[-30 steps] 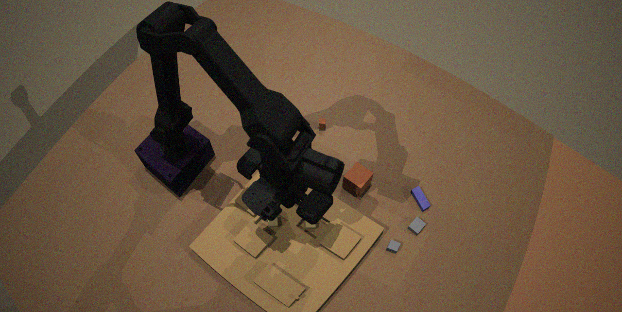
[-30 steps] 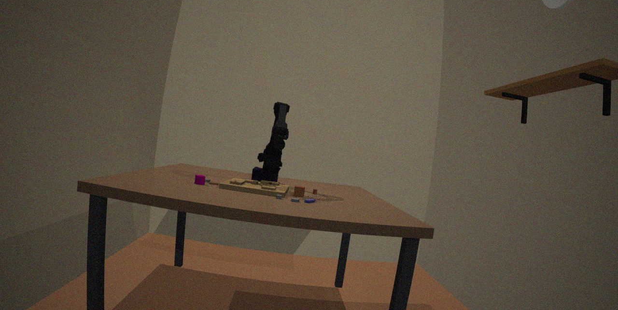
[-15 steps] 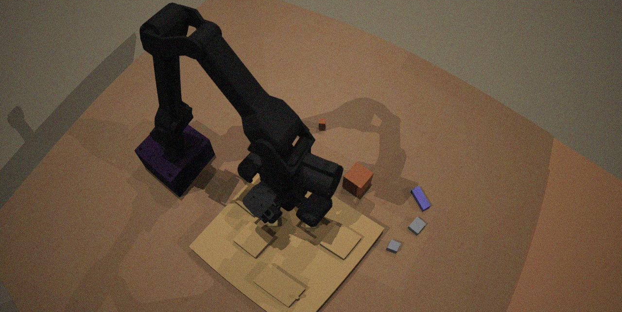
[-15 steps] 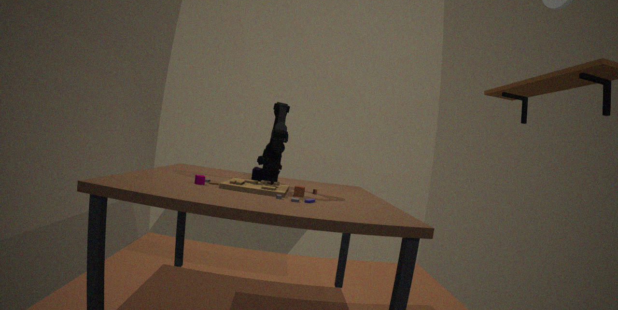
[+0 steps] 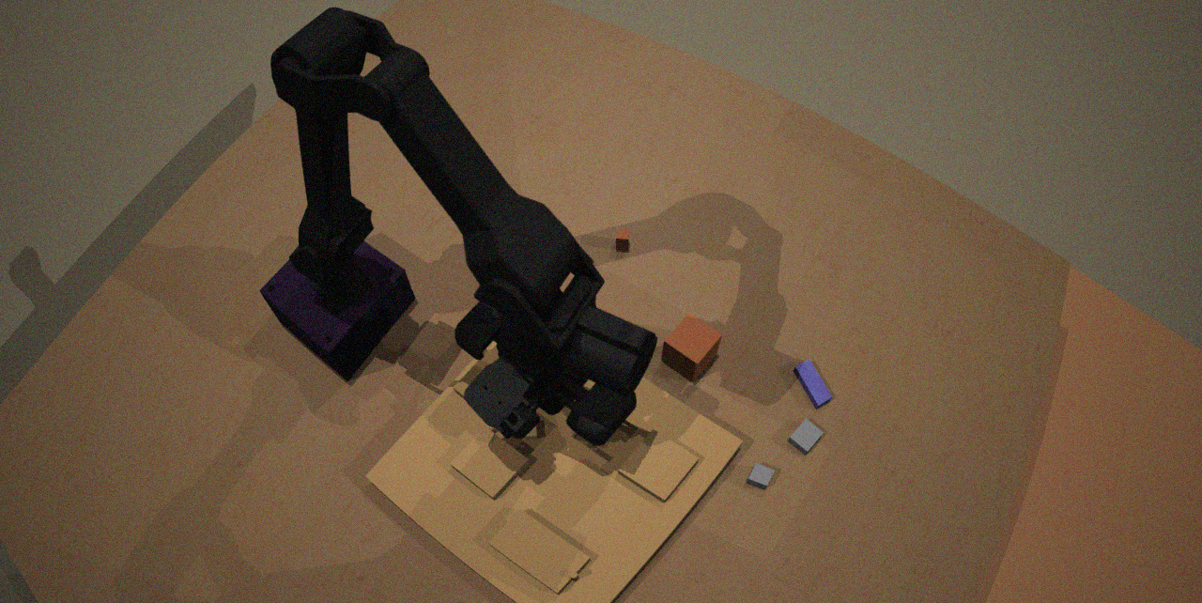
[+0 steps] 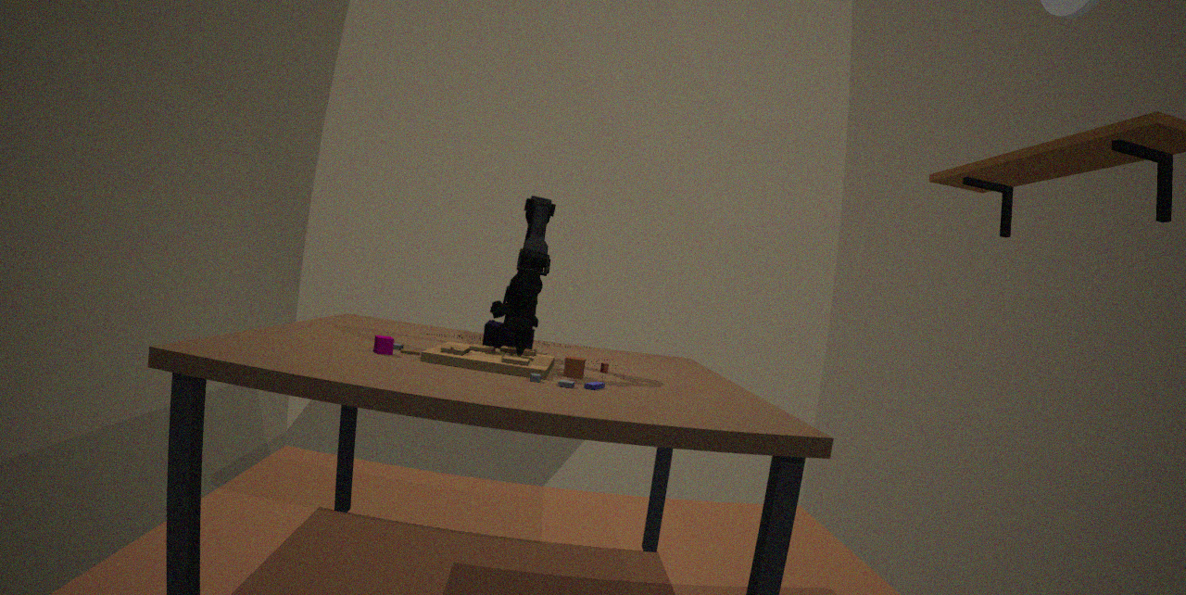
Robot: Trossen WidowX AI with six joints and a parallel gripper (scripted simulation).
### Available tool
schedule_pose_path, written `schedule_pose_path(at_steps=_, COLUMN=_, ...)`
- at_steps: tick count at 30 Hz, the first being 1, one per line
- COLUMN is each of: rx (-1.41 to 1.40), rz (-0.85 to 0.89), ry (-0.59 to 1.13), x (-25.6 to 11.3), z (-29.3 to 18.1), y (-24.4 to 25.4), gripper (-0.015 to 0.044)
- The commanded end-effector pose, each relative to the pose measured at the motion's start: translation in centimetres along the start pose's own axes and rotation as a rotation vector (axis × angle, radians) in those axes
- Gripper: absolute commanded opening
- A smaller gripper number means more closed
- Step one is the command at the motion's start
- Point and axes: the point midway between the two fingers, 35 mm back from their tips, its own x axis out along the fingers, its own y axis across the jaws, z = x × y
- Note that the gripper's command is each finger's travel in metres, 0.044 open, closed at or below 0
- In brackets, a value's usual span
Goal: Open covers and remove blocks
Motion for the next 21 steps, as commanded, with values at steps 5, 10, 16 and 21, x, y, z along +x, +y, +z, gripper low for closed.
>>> schedule_pose_path(at_steps=5, rx=-0.001, rz=-0.001, ry=-0.001, x=0.1, z=0.9, y=0.1, gripper=0.0)
schedule_pose_path(at_steps=10, rx=-0.002, rz=-0.001, ry=-0.002, x=0.1, z=1.4, y=0.1, gripper=0.0)
schedule_pose_path(at_steps=16, rx=-0.002, rz=-0.001, ry=-0.003, x=0.1, z=2.0, y=0.2, gripper=0.0)
schedule_pose_path(at_steps=21, rx=-0.002, rz=-0.001, ry=-0.003, x=0.1, z=2.5, y=0.2, gripper=0.0)
